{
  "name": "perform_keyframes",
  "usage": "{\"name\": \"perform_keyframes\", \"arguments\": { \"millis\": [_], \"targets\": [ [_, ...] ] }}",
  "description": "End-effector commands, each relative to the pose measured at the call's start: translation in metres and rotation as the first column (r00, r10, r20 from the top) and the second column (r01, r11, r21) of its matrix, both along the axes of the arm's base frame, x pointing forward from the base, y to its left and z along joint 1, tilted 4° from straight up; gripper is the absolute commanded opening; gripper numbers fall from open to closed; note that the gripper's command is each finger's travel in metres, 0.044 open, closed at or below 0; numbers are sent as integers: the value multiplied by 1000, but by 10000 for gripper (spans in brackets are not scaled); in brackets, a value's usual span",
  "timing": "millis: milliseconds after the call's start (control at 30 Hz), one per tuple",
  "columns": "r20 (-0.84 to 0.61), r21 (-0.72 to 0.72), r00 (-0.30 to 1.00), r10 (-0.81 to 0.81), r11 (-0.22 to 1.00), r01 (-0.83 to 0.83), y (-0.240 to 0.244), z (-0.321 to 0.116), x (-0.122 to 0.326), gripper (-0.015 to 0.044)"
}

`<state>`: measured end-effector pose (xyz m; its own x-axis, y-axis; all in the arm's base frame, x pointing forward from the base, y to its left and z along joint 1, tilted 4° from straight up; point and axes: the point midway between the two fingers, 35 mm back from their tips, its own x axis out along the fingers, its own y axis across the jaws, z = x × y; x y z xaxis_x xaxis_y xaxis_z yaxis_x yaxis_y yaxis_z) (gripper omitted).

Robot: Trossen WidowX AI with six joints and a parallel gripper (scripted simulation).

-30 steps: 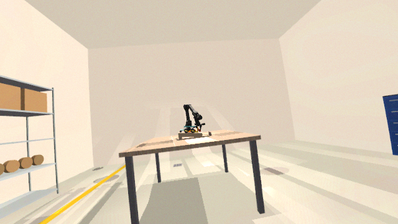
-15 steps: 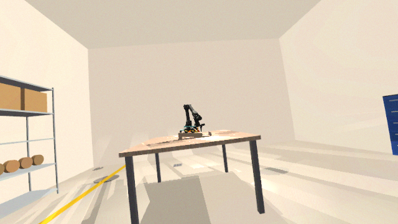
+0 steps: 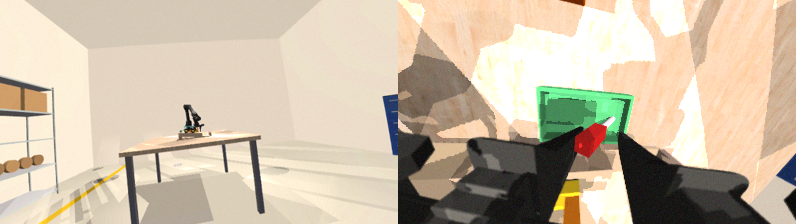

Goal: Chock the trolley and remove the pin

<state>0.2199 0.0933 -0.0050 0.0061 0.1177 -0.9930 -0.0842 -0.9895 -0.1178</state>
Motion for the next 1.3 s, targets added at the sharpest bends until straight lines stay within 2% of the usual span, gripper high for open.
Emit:
{"name": "perform_keyframes", "arguments": {
  "millis": [0, 1267],
  "targets": [
    [-1, 4, 1000, 3, 1000, -3, -2, -1, -1, 190],
    [-1, 2, 1000, 3, 1000, -3, -25, -15, -2, 190]
  ]
}}
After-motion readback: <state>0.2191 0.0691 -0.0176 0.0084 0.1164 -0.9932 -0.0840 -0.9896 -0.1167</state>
